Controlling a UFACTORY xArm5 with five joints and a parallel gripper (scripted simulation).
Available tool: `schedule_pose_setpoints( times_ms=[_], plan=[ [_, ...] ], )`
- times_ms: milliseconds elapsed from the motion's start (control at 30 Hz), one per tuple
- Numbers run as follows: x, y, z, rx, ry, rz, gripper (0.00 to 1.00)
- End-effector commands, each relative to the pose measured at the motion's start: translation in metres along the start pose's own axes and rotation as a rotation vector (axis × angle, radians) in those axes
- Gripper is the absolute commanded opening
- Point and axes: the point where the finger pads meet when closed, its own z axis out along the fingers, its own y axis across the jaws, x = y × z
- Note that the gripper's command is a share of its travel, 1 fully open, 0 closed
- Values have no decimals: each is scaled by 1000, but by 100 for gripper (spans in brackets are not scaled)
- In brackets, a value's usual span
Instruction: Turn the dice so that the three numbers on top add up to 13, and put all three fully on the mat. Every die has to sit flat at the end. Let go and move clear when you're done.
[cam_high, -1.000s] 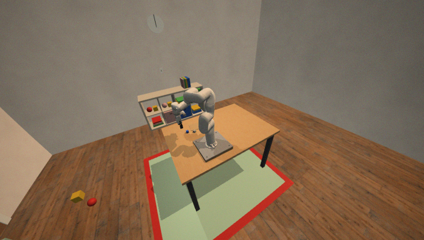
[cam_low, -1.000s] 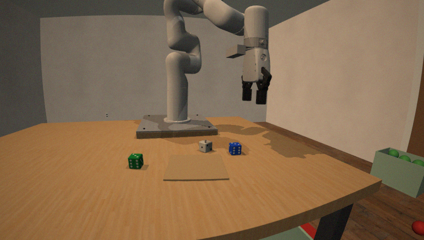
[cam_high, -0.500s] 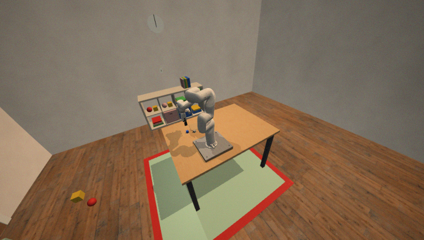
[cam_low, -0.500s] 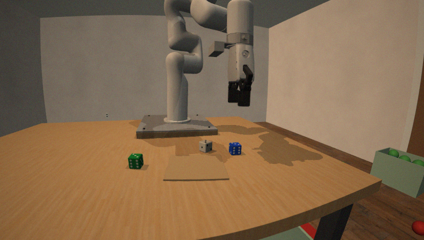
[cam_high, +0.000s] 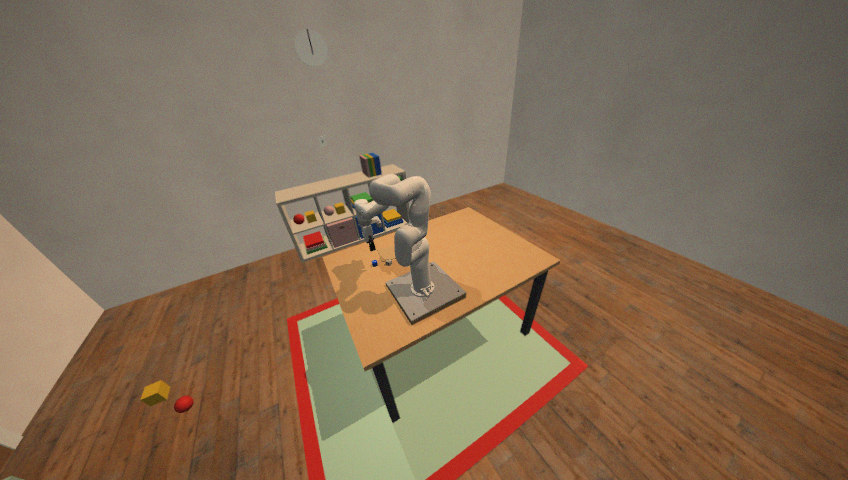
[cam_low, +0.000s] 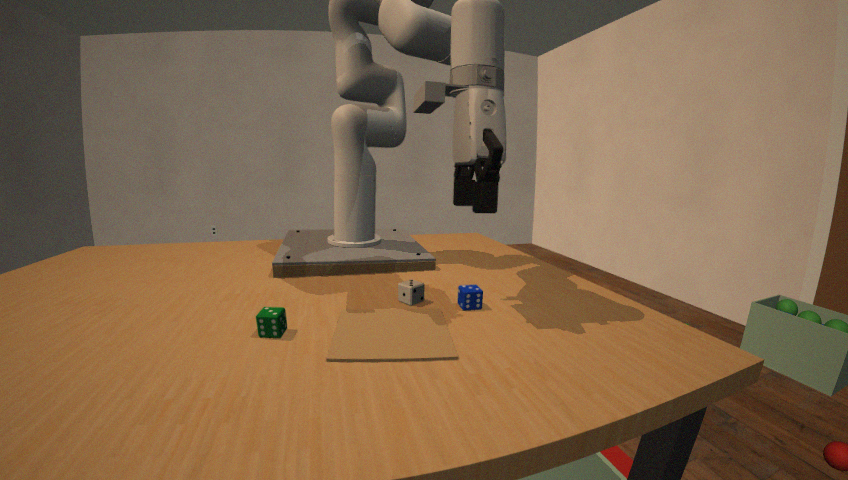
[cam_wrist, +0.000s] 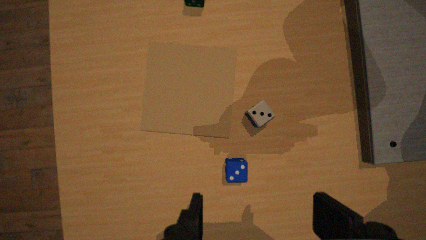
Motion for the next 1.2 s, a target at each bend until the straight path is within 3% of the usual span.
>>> schedule_pose_setpoints(
  times_ms=[0,333,633,733,1167],
  plan=[
    [0,-1,-1,3,-2,-5,100],
    [-1,-1,1,3,-1,-120,100],
    [-1,-1,6,4,-1,-453,100],
    [-1,-1,6,4,-1,-454,100],
    [-1,-2,13,4,0,-967,100]
  ],
)
